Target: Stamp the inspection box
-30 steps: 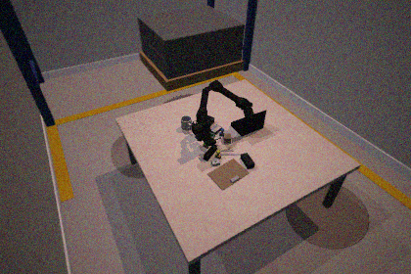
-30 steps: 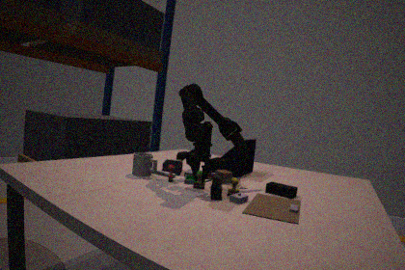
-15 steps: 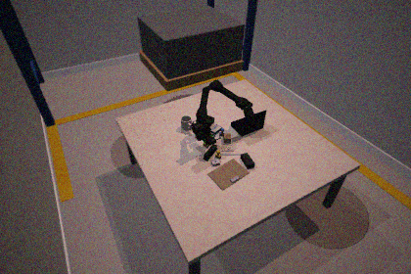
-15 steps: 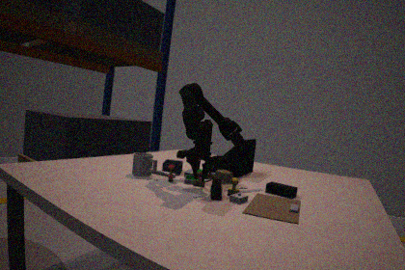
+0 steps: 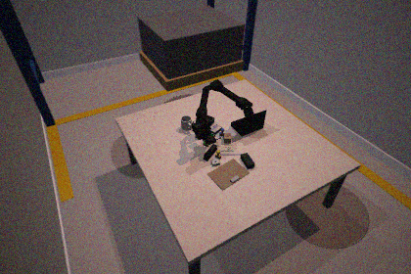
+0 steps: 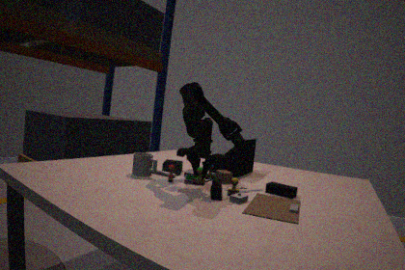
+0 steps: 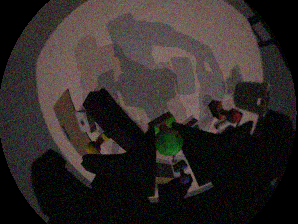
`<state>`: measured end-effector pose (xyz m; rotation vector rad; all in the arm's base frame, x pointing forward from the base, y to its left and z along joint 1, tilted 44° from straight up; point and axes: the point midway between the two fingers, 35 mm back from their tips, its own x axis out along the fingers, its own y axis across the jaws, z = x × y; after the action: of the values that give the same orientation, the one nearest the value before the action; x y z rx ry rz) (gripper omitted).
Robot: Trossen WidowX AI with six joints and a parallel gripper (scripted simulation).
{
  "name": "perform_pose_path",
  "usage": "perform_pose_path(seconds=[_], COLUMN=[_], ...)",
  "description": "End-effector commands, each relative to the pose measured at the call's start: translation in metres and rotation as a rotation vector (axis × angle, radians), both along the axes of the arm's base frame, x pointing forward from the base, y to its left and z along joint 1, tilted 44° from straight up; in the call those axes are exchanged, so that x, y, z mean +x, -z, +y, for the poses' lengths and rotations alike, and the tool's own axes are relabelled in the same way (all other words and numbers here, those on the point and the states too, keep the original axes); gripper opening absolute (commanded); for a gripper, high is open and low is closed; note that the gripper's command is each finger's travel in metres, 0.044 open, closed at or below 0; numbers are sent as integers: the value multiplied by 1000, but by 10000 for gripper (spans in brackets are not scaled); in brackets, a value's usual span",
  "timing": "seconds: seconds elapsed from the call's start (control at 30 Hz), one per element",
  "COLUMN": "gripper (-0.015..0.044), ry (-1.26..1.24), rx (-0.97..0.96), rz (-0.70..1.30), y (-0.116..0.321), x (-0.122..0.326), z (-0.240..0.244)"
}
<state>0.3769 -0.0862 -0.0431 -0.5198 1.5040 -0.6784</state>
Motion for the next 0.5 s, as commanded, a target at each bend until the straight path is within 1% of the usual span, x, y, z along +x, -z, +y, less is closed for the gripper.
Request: perform_pose_path(seconds=[0.0,0.47], gripper=[0,0], ry=[1,1], rx=[4,5], rz=[-11,-11], y=[-4,-9], x=[3,3], z=[3,8])
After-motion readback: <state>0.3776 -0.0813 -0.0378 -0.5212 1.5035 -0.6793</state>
